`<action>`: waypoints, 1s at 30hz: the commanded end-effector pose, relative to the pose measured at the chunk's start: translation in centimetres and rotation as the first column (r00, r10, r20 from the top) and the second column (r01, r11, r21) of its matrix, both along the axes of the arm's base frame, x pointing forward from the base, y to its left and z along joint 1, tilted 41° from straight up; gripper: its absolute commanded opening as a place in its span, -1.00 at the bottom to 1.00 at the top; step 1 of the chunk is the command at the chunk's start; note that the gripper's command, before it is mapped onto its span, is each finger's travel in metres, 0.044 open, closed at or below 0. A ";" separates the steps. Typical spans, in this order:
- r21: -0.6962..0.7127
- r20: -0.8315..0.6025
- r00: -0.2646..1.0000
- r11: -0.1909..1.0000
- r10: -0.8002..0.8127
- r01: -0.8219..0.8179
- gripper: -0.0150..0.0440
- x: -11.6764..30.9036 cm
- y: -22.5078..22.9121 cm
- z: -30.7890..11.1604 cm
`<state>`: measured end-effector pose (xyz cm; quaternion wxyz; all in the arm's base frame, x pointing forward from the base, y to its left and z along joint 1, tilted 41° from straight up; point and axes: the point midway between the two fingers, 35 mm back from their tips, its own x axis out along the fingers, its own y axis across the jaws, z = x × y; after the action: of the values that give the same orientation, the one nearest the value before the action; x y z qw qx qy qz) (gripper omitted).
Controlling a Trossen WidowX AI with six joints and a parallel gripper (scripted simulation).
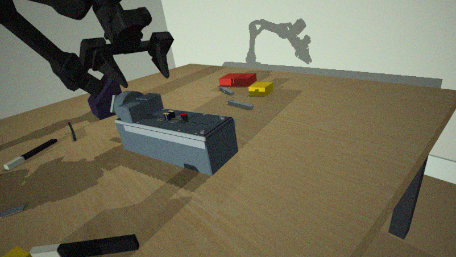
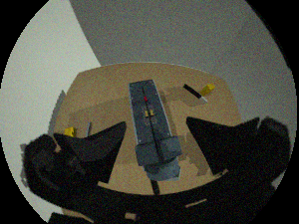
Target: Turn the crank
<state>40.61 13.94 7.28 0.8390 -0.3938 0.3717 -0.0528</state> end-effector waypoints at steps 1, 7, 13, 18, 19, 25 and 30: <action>0.008 0.015 1.000 1.000 -0.001 0.001 1.00 -0.3 1.9 2.7; 0.014 0.012 1.000 1.000 0.010 -0.010 1.00 -1.3 2.4 3.8; 0.039 -0.005 0.999 0.998 0.053 -0.052 1.00 -4.5 2.0 4.4; 0.054 -0.022 0.996 0.994 0.092 -0.091 1.00 -7.2 1.4 4.6; 0.057 -0.025 0.995 0.994 0.100 -0.098 1.00 -7.7 1.3 4.6; 0.074 -0.046 0.988 0.987 0.148 -0.144 1.00 -10.8 0.4 4.3; 0.088 -0.062 0.981 0.980 0.186 -0.180 1.00 -13.2 -0.5 3.8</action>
<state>29.23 14.14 11.40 0.8421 -0.3948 0.3655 0.0375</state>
